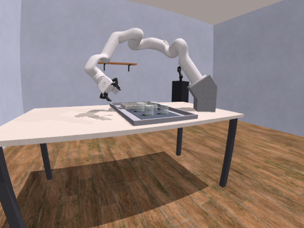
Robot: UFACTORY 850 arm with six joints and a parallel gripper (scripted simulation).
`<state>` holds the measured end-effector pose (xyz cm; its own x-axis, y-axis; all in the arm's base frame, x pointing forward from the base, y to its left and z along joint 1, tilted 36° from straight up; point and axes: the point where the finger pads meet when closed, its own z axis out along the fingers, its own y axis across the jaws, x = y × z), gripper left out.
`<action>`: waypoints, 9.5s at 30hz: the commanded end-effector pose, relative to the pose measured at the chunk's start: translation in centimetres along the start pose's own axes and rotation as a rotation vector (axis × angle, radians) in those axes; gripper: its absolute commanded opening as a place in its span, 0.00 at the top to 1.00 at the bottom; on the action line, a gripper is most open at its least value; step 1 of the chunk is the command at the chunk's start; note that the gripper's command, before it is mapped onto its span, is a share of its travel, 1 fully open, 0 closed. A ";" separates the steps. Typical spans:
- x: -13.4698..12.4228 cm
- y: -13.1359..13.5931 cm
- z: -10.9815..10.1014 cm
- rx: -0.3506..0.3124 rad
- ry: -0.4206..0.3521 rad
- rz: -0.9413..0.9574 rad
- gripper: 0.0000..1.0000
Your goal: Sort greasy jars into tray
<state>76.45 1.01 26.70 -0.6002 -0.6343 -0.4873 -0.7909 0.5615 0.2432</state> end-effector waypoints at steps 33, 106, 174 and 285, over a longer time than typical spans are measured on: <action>6.7 5.6 -0.7 -0.012 0.310 -0.496 0.00; 20.1 16.6 -1.9 -0.044 0.909 -1.467 0.00; 27.5 22.5 -2.6 -0.033 1.250 -1.994 1.00; 37.8 8.0 -0.5 -0.033 1.250 -1.994 1.00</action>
<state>47.35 -18.74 10.65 0.8660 -0.0866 0.4925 -0.2680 -0.9119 0.3110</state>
